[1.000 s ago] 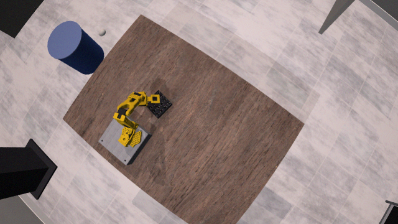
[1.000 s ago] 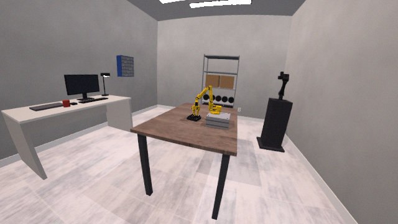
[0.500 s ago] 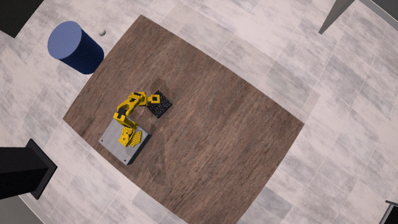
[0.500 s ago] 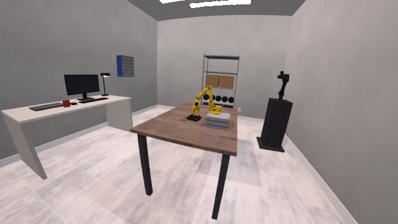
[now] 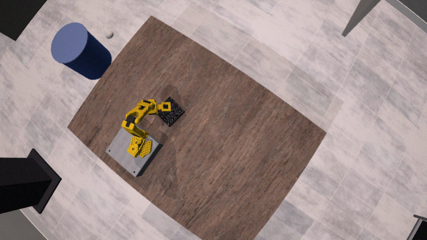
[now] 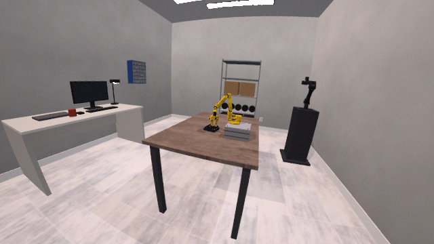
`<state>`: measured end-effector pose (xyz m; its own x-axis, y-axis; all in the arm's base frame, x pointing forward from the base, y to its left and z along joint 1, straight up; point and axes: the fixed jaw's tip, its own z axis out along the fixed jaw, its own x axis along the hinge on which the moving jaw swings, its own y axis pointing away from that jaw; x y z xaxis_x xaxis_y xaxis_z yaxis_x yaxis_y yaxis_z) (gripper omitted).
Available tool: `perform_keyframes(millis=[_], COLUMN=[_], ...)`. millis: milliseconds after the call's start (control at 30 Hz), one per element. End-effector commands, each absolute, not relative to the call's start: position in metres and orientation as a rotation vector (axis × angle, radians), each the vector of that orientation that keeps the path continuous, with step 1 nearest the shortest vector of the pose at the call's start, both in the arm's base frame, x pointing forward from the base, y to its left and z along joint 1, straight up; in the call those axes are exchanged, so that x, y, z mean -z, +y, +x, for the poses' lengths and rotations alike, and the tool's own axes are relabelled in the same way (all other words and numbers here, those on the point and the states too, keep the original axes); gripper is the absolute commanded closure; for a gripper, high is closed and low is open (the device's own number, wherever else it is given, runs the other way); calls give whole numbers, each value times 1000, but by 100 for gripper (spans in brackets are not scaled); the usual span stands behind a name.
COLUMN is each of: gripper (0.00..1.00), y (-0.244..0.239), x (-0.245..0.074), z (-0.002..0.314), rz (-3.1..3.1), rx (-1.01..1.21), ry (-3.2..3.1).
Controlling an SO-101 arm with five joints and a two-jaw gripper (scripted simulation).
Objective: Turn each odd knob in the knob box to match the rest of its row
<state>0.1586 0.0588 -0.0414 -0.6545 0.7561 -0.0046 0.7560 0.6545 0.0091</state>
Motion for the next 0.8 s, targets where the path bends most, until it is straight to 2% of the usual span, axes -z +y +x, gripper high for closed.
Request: perform_keyframes(millis=[0,767], gripper=[90,90], y=[59,59], x=[45,66], z=[154,154], rz=[1301,1302], rx=[7,7], ry=[2865,2864])
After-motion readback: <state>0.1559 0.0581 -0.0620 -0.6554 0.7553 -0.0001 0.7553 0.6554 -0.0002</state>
